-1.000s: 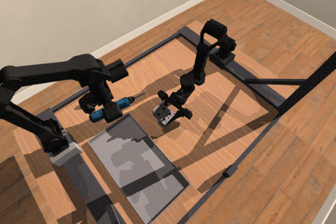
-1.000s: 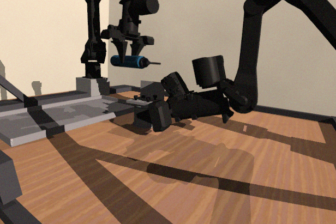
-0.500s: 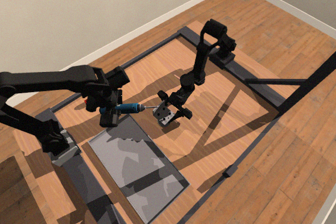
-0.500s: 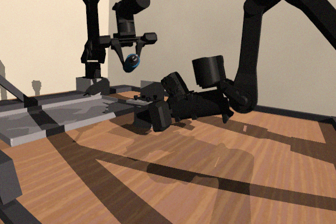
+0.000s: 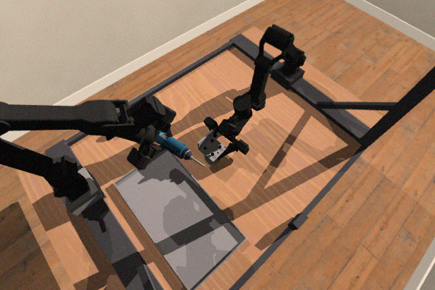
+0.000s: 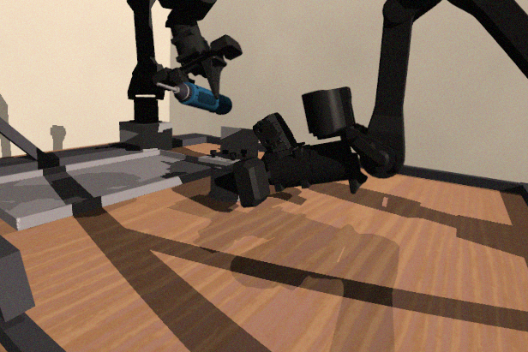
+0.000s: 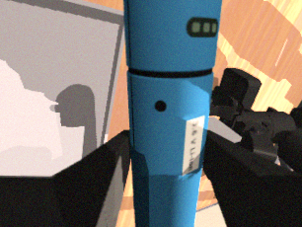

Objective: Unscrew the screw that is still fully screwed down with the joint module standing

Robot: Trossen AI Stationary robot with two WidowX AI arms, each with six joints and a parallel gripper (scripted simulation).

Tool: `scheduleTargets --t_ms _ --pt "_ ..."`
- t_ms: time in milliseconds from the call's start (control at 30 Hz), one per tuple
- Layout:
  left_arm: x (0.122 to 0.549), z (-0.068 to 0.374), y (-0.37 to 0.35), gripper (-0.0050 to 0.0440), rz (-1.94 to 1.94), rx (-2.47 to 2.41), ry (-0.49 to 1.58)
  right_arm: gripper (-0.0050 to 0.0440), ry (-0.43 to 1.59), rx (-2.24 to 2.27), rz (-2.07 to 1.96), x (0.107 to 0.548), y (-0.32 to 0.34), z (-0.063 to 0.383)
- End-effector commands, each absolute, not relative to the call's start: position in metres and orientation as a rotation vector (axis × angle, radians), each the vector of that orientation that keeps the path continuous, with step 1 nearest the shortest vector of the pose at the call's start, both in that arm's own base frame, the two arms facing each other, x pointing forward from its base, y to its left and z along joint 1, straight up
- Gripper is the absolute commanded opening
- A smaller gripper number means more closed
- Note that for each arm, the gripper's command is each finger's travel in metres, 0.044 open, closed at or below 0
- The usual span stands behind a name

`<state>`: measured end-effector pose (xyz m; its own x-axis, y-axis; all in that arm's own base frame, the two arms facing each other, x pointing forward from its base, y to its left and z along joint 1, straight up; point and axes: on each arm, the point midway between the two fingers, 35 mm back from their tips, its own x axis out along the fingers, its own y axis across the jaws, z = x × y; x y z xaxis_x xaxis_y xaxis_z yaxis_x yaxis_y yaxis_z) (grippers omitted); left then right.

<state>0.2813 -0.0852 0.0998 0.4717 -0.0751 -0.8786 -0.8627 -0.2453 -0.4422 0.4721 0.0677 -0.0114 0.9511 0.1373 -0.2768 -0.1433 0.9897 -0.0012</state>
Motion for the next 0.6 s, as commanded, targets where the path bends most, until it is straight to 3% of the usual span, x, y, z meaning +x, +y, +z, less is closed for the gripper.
scheduleTargets --t_ms 0,567 --pt "0.29 0.115 -0.095 0.0162 0.68 -1.557 0.815 0.0241 0.256 -0.018 0.142 0.475 0.068 -0.002" --pt "0.296 0.136 -0.124 0.0162 0.126 -1.045 0.684 0.0241 0.256 -0.018 0.142 0.475 0.068 -0.002"
